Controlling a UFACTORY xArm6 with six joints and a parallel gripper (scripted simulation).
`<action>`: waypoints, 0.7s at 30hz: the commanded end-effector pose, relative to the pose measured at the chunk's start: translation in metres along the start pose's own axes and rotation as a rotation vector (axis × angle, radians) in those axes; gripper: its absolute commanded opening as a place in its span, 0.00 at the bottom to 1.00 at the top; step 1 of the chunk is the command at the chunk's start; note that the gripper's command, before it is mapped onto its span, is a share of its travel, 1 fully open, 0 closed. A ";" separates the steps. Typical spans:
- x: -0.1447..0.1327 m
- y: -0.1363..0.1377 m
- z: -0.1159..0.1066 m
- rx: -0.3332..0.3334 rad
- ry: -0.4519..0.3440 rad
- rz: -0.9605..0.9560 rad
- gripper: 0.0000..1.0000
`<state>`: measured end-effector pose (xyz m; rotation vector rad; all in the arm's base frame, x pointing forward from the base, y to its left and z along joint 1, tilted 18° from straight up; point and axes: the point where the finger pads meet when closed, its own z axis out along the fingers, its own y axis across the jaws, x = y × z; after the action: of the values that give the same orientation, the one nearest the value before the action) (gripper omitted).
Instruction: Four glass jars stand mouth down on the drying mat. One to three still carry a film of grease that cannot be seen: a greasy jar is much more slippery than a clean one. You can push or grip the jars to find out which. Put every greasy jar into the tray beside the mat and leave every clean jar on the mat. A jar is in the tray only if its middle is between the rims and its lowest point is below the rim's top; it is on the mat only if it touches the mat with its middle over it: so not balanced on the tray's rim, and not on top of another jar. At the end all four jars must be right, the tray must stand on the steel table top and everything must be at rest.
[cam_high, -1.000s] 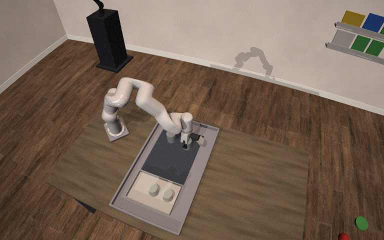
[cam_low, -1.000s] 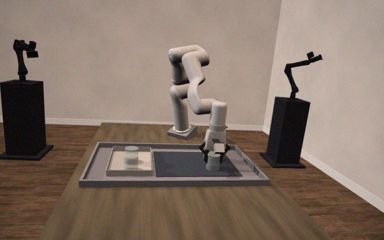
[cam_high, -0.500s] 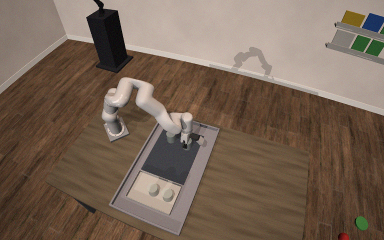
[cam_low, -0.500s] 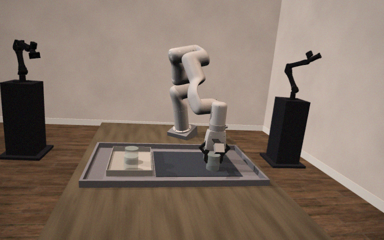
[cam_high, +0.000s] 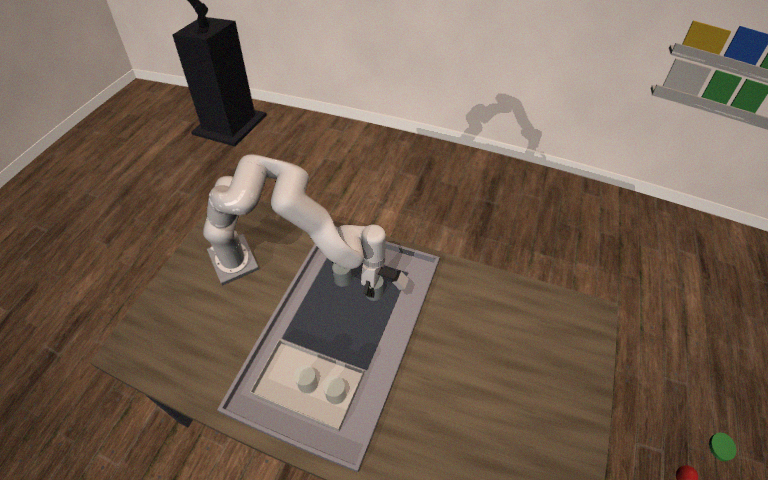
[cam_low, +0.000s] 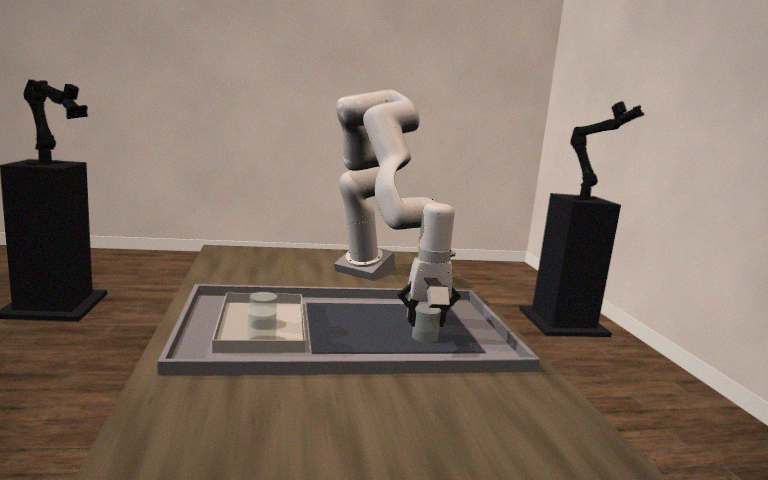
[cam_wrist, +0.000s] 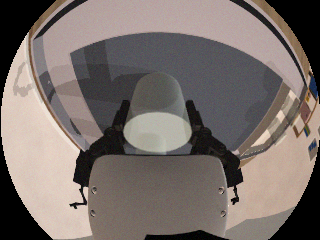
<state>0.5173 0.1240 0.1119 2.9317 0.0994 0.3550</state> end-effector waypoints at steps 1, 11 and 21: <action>0.002 0.000 -0.004 0.001 0.004 0.000 0.00; 0.001 0.000 -0.025 0.001 0.004 0.000 0.00; 0.001 0.000 -0.052 0.001 0.004 0.000 0.00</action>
<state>0.5071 0.1314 0.1518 2.9317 0.0995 0.3551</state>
